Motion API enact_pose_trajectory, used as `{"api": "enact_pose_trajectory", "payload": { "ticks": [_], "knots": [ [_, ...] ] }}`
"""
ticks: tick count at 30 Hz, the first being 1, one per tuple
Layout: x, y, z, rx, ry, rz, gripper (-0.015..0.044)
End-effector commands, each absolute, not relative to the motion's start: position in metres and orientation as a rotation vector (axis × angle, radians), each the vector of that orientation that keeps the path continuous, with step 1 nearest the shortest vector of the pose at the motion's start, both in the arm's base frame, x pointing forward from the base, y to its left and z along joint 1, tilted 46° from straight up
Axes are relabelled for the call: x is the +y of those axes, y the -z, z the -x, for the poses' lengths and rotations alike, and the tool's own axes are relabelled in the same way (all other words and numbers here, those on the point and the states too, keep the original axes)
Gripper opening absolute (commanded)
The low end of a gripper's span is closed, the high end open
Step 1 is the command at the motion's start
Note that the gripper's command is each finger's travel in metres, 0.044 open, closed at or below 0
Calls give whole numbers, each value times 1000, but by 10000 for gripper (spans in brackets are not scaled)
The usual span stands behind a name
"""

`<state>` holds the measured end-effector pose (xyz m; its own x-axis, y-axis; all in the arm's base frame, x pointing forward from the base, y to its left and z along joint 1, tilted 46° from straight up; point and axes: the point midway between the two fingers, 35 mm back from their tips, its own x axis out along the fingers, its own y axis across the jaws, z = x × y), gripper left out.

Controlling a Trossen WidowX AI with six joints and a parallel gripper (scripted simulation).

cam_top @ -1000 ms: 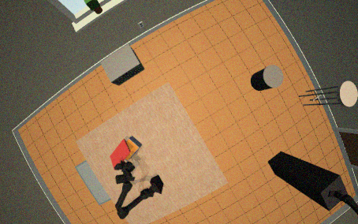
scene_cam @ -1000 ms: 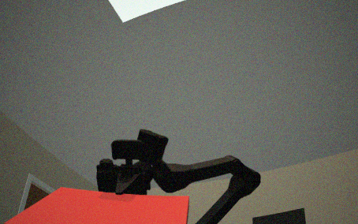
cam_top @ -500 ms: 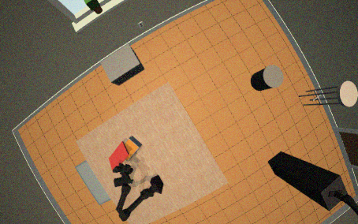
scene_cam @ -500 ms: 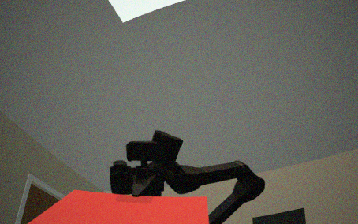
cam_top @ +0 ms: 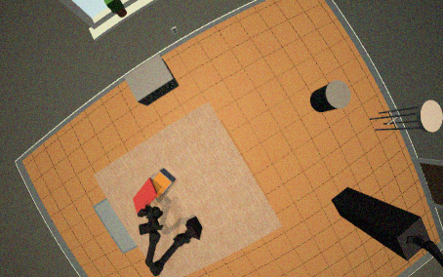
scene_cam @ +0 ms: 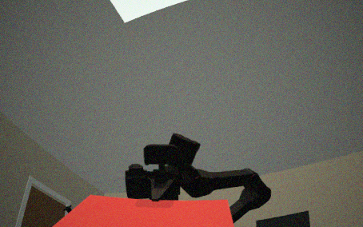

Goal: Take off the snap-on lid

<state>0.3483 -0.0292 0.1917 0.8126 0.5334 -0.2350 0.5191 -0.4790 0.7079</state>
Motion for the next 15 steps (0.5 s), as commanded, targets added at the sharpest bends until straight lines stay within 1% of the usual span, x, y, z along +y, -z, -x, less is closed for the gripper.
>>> {"api": "enact_pose_trajectory", "payload": {
  "ticks": [1,15],
  "knots": [
    [-25,-200,-344,757,-22,-2166,0],
    [-6,-217,-333,757,-22,-2167,0]
  ]
}}
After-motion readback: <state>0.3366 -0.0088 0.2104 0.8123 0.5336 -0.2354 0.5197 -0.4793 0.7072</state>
